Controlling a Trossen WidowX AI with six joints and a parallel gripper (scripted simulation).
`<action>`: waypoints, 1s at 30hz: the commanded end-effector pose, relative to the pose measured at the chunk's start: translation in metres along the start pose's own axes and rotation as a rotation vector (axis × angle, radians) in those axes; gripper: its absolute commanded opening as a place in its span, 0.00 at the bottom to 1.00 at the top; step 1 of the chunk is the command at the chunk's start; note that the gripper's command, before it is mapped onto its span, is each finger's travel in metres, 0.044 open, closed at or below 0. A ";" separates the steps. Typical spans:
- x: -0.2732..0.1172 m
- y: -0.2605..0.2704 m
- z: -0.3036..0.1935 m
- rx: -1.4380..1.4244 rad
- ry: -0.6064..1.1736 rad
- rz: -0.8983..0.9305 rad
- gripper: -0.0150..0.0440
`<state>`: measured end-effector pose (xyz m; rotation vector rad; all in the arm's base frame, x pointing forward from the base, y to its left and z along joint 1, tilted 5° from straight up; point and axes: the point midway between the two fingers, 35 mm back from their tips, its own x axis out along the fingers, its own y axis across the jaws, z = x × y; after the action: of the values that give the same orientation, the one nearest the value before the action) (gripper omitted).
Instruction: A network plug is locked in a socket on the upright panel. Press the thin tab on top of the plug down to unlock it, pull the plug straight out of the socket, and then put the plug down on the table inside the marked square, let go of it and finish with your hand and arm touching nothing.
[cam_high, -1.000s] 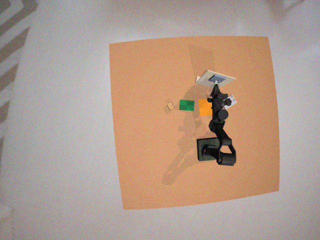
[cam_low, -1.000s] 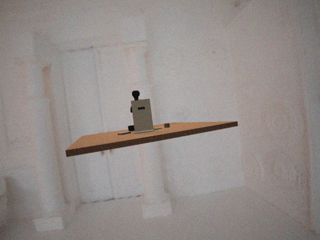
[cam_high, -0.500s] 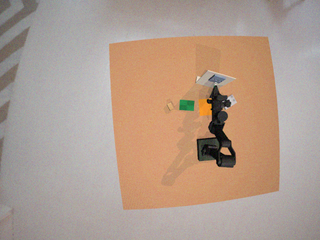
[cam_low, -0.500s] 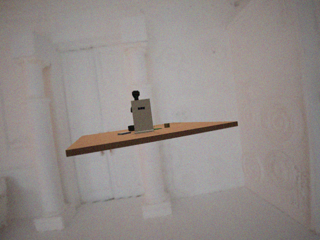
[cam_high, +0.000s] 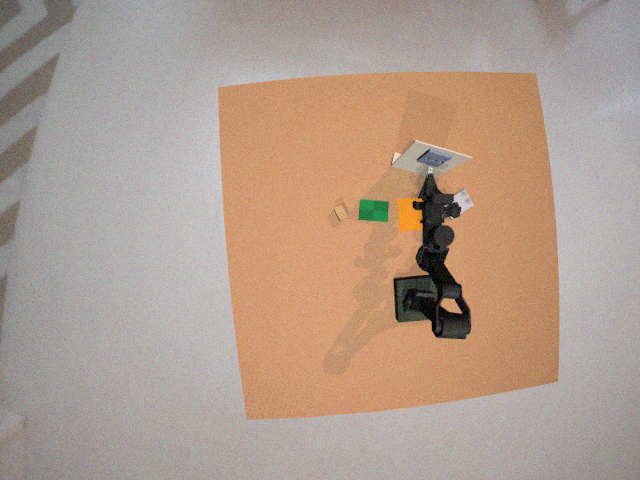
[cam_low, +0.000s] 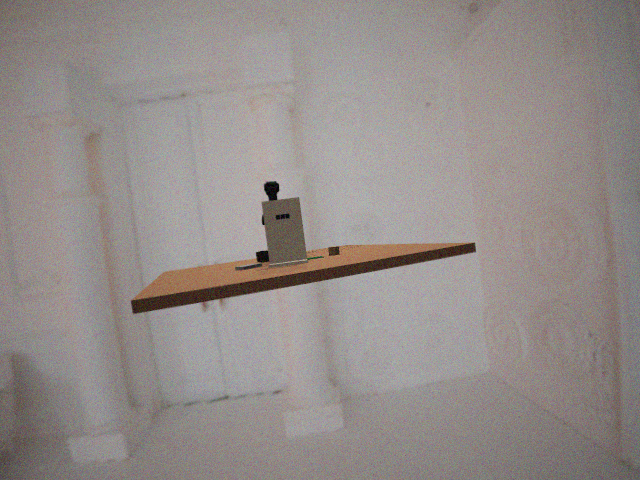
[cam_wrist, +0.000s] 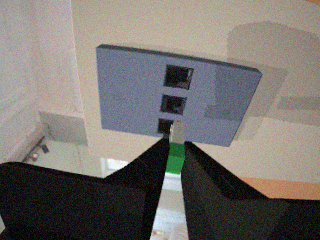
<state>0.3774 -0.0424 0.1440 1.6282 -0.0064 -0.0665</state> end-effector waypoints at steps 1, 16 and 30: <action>-0.003 -0.001 0.000 0.002 -0.006 -0.001 0.25; -0.012 -0.001 -0.004 0.002 -0.006 -0.002 0.25; -0.019 -0.001 -0.008 0.003 -0.006 -0.003 0.25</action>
<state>0.3615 -0.0341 0.1458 1.6269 -0.0089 -0.0638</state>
